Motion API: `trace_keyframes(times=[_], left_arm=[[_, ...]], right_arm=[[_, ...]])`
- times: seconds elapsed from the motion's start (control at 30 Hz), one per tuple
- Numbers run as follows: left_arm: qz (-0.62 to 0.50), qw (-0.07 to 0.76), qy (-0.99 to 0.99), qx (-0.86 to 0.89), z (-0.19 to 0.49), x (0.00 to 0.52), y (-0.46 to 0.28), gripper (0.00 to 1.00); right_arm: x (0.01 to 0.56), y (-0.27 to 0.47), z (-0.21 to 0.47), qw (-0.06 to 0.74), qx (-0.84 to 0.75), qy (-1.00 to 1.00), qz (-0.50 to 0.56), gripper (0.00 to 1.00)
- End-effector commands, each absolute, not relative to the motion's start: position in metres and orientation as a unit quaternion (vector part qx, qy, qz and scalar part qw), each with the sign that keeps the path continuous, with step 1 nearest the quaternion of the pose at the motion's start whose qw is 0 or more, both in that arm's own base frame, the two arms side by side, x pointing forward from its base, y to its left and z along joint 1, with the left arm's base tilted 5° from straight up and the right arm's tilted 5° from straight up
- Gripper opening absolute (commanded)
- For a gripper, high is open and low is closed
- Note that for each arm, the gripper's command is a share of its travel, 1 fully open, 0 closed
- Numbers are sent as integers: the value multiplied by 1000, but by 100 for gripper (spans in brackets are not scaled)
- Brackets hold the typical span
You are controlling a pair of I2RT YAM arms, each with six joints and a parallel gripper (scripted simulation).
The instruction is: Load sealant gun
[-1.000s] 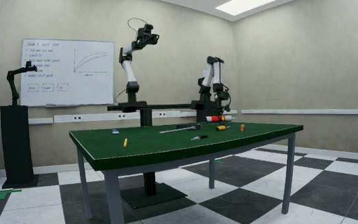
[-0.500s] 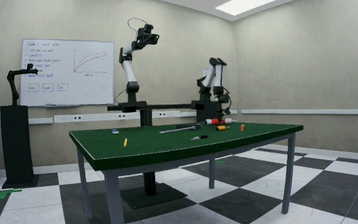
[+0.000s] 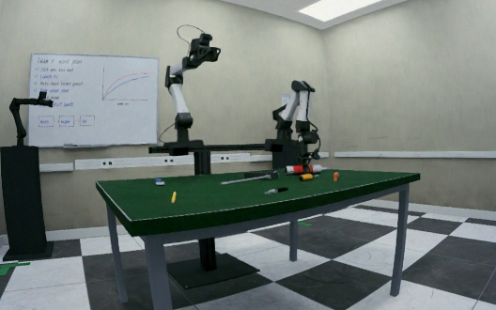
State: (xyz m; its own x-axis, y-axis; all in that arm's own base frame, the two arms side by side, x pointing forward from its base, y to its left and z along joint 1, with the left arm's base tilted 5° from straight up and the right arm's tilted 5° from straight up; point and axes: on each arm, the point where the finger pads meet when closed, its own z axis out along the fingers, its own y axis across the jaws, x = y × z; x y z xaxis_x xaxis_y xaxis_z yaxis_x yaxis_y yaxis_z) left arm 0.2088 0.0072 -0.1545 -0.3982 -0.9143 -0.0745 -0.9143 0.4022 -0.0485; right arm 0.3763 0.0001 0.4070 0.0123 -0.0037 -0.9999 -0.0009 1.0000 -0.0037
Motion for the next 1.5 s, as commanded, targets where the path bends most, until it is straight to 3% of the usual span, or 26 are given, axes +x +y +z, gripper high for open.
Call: trace_keyframes(times=[0.0,1.3,1.47], left_arm=[[-17,62,837,-543,-150,222,4,66],[-10,53,836,-546,-140,219,4,66],[12,30,837,-546,-122,198,4,66]], right_arm=[[376,2,411,712,-2,702,2,51],[376,2,411,712,-2,702,2,51],[376,2,411,712,-2,702,2,51]])
